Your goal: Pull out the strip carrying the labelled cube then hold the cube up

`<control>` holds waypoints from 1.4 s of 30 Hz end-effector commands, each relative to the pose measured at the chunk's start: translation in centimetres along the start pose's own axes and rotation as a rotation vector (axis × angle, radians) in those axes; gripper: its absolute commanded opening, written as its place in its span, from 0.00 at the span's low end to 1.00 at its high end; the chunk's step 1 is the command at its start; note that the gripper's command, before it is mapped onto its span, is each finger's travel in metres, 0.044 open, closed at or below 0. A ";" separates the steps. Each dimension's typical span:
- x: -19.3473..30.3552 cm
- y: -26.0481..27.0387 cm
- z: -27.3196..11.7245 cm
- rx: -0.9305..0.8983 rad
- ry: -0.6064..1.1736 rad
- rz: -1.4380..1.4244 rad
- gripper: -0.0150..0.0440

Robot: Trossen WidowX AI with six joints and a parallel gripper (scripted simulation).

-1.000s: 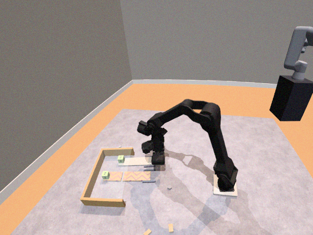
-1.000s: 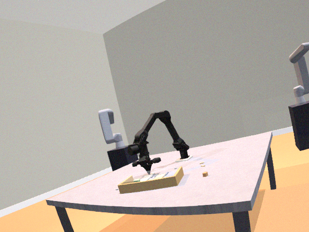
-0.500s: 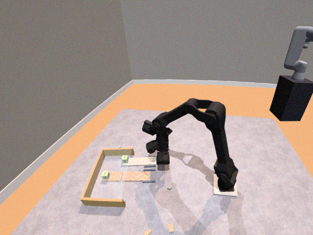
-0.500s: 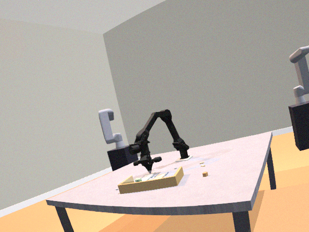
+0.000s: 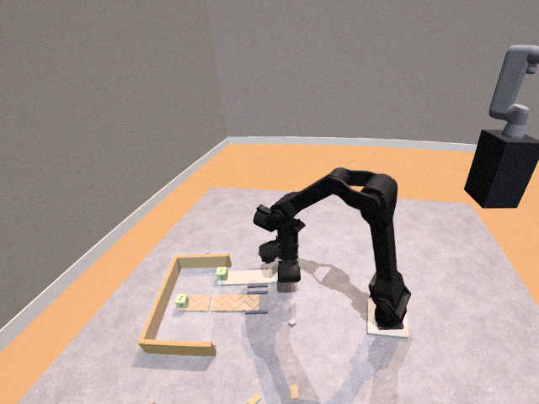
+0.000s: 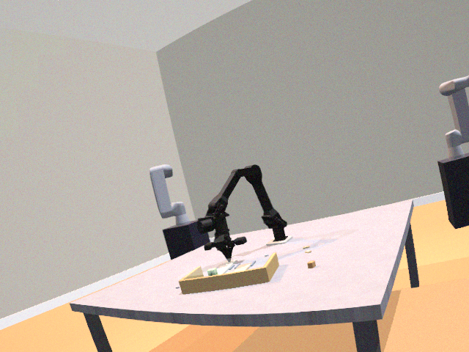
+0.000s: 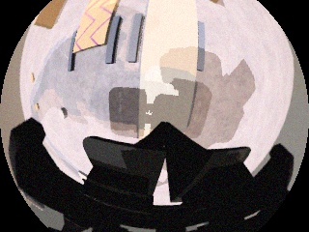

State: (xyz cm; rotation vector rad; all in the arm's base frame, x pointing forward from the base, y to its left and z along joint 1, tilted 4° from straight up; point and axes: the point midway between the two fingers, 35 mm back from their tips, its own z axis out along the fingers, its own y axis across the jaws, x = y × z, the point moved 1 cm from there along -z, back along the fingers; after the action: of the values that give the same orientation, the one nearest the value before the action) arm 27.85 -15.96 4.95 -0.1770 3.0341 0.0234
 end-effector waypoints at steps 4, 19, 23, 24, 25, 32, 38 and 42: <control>1.7 0.1 0.6 -0.011 0.027 0.004 0.25; 4.0 0.1 0.6 -0.011 0.029 0.004 0.25; 4.6 0.1 0.6 -0.011 0.030 0.004 0.25; 4.8 0.1 0.6 -0.011 0.030 0.004 0.25; 4.9 0.1 0.6 -0.011 0.030 0.004 0.25; 6.0 0.0 0.6 -0.010 0.031 0.004 0.25; 7.0 0.0 0.5 -0.010 0.032 0.004 0.25; 7.3 0.0 0.5 -0.010 0.033 0.004 0.25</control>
State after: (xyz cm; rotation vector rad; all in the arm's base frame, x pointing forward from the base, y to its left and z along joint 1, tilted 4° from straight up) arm 21.52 -17.09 4.38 -0.1735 3.0425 0.0128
